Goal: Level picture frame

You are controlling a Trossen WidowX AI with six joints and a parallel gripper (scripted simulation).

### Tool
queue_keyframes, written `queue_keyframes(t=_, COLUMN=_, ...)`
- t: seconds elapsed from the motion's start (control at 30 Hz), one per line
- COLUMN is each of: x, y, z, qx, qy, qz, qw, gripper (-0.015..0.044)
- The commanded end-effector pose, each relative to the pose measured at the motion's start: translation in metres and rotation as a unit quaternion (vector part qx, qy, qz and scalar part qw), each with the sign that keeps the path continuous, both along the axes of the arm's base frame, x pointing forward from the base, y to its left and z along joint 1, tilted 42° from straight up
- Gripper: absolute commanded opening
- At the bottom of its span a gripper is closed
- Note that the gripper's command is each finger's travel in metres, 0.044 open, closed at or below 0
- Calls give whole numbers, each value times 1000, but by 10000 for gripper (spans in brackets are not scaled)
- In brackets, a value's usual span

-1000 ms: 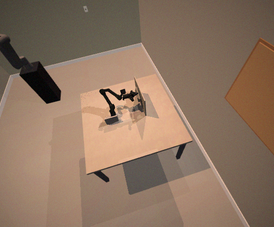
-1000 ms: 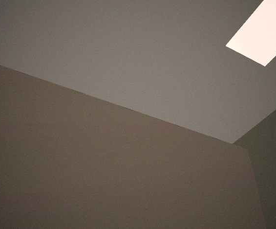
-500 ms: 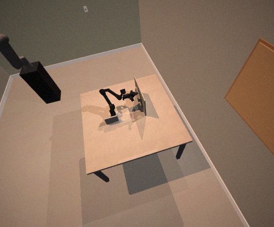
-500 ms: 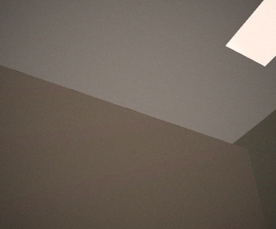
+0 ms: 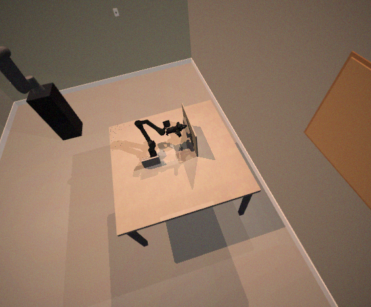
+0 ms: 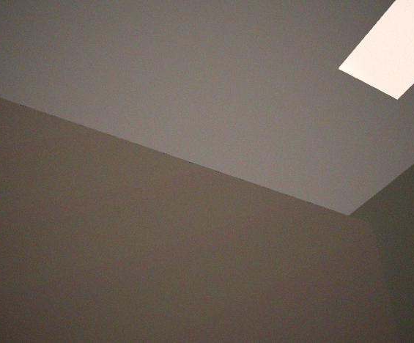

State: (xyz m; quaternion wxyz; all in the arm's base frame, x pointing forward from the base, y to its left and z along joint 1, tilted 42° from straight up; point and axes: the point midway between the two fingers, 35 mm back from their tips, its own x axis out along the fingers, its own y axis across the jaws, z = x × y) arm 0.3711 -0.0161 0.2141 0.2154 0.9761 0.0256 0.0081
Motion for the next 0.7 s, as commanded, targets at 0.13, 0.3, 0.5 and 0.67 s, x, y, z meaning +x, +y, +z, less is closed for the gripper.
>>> queue_keyframes(t=0.13, x=0, y=0, z=0, qx=0, qy=-4, qz=-7, qw=1000, gripper=0)
queue_keyframes(t=0.3, x=0, y=1, z=-1, qx=0, qy=-4, qz=-7, qw=1000, gripper=0)
queue_keyframes(t=0.5, x=0, y=1, z=-1, qx=0, qy=-3, qz=-6, qw=1000, gripper=0)
queue_keyframes(t=0.67, x=0, y=1, z=-1, qx=0, qy=-3, qz=-6, qw=1000, gripper=0)
